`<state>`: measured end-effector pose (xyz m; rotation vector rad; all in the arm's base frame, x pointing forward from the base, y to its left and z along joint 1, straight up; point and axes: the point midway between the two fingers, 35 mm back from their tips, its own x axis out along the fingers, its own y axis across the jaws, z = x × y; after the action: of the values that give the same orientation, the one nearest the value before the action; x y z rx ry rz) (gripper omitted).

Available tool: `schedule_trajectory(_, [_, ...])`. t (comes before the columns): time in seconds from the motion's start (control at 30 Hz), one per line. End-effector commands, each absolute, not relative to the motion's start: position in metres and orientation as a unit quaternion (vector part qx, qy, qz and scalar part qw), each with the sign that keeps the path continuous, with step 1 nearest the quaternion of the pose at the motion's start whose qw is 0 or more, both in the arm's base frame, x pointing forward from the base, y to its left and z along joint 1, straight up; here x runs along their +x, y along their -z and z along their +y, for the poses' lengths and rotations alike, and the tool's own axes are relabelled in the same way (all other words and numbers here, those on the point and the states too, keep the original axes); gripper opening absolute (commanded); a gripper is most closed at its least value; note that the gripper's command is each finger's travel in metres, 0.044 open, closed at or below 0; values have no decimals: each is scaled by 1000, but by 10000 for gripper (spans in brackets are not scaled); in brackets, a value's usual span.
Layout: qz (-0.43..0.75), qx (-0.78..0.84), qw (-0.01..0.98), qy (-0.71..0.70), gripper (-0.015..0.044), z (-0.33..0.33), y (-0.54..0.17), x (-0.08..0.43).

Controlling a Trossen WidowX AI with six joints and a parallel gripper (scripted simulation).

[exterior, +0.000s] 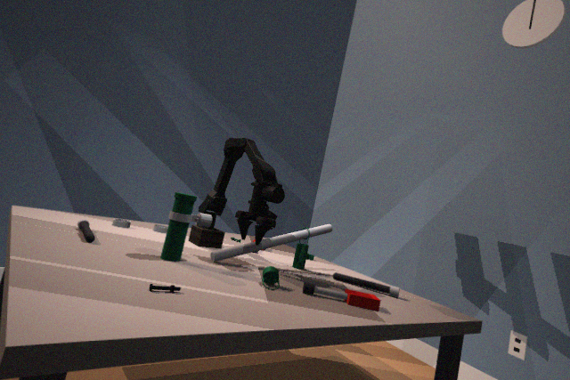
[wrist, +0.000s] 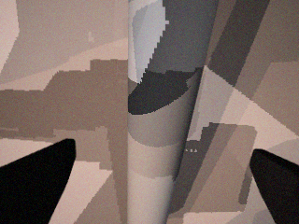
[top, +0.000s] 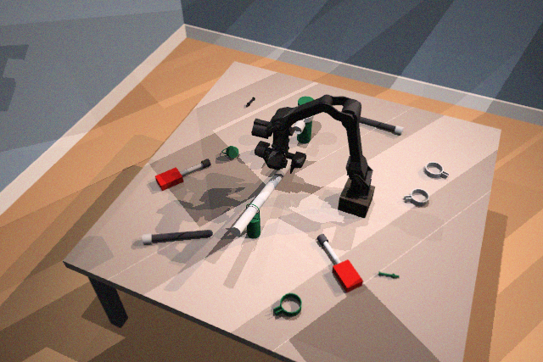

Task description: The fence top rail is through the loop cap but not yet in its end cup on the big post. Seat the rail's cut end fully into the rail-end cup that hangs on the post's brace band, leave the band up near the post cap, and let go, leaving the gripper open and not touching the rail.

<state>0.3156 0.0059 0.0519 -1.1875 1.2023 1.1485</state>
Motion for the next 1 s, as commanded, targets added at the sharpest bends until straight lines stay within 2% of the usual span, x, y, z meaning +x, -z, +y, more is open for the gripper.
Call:
schedule_trajectory(0.0, [504, -496, 518, -482, 440, 5, -43, 315])
schedule_trajectory(0.9, [504, -496, 518, -482, 440, 5, -2, 314])
schedule_trajectory(0.97, [504, -496, 518, -482, 387, 5, -2, 314])
